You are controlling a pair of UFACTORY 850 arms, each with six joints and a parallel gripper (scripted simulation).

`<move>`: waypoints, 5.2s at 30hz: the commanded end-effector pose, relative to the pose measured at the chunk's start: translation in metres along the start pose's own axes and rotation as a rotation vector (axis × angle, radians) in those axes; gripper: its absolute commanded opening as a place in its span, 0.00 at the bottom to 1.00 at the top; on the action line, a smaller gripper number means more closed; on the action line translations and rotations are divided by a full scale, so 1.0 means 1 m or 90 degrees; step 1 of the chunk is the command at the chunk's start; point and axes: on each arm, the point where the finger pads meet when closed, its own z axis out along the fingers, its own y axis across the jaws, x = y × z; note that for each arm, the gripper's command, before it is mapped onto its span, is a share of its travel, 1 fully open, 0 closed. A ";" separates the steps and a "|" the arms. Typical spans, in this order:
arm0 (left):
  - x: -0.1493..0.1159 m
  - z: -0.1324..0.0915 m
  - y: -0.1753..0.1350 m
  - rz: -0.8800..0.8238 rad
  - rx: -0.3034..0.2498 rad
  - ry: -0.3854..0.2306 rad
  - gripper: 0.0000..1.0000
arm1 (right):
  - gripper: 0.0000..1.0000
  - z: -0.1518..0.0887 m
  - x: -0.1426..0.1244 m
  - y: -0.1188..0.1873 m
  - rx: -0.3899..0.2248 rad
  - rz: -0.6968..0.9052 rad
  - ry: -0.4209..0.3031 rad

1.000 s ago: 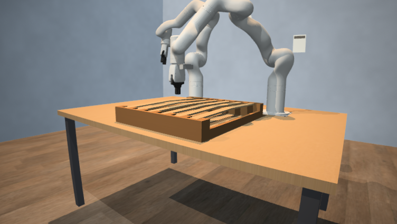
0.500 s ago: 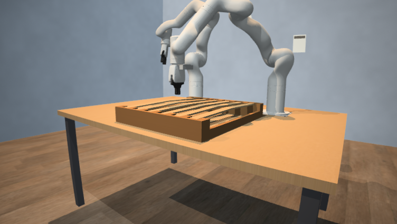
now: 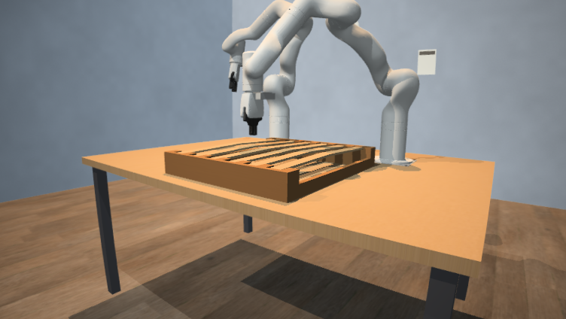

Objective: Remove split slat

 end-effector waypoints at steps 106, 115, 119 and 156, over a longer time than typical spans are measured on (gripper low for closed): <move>0.000 0.011 0.000 0.000 -0.001 -0.001 0.00 | 1.00 -0.001 -0.001 0.000 0.000 0.000 -0.001; 0.000 0.011 0.000 0.000 -0.001 -0.001 0.00 | 1.00 -0.001 -0.001 0.000 0.000 0.000 -0.001; -0.001 0.013 0.000 0.000 -0.001 -0.001 0.00 | 1.00 -0.001 -0.001 0.000 0.000 0.000 -0.001; 0.000 0.017 0.000 0.000 -0.001 -0.001 0.00 | 1.00 -0.001 -0.001 0.000 0.000 0.000 -0.001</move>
